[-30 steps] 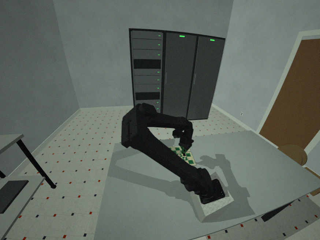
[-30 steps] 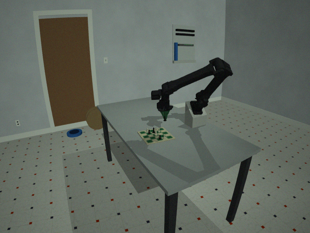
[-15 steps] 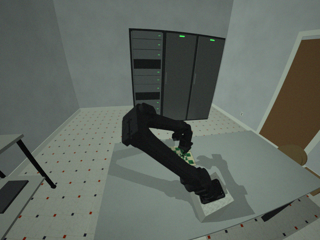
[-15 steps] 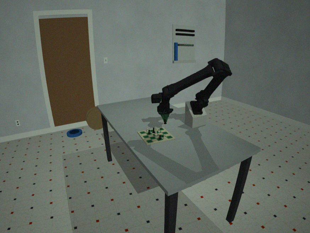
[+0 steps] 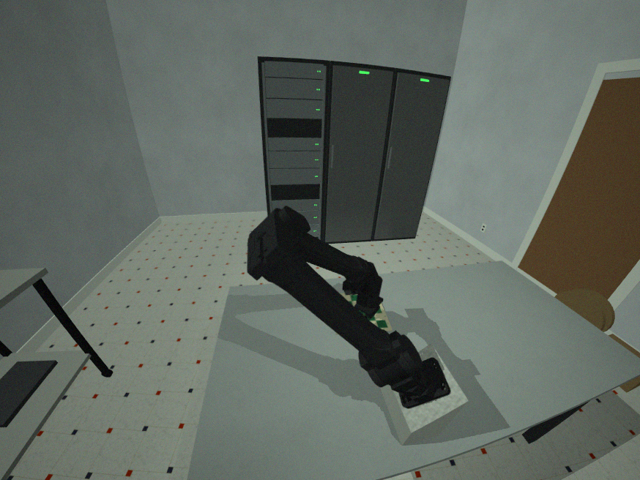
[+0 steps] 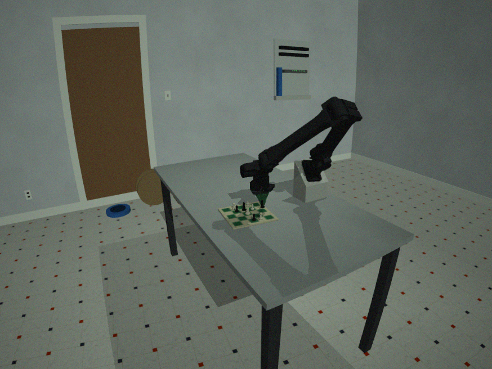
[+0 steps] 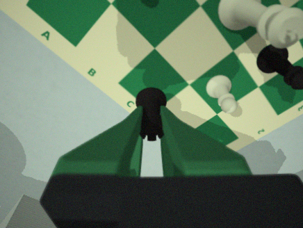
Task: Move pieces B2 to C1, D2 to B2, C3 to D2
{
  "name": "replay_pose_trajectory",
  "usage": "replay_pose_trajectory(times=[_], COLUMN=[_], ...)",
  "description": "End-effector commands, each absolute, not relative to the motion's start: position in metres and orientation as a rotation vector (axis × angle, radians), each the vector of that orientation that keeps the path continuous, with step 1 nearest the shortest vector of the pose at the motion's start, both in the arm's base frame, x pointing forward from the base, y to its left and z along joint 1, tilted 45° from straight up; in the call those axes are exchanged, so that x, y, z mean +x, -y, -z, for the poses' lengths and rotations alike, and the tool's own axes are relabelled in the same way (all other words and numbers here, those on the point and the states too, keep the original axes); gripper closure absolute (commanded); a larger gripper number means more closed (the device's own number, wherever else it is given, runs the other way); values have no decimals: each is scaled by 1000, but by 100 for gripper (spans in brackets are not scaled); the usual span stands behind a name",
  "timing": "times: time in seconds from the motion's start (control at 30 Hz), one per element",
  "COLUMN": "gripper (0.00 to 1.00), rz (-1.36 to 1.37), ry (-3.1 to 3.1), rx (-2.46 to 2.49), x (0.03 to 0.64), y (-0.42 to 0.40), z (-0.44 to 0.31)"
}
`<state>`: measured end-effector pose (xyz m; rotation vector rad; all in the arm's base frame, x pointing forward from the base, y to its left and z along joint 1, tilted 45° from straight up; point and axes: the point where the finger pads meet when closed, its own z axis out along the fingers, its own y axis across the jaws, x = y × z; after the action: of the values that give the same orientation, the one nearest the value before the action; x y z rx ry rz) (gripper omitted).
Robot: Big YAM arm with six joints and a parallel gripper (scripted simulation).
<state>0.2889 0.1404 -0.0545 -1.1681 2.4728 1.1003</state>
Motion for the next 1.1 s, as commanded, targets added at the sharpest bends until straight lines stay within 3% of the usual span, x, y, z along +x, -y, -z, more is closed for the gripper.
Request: replay_pose_trajectory(times=[0.0,1.07], gripper=[100,100], rz=[-1100,-1096], ry=[-2490,-2485], rx=[-1132,-1133], x=[291,294], y=[-150,-154], z=[62,65])
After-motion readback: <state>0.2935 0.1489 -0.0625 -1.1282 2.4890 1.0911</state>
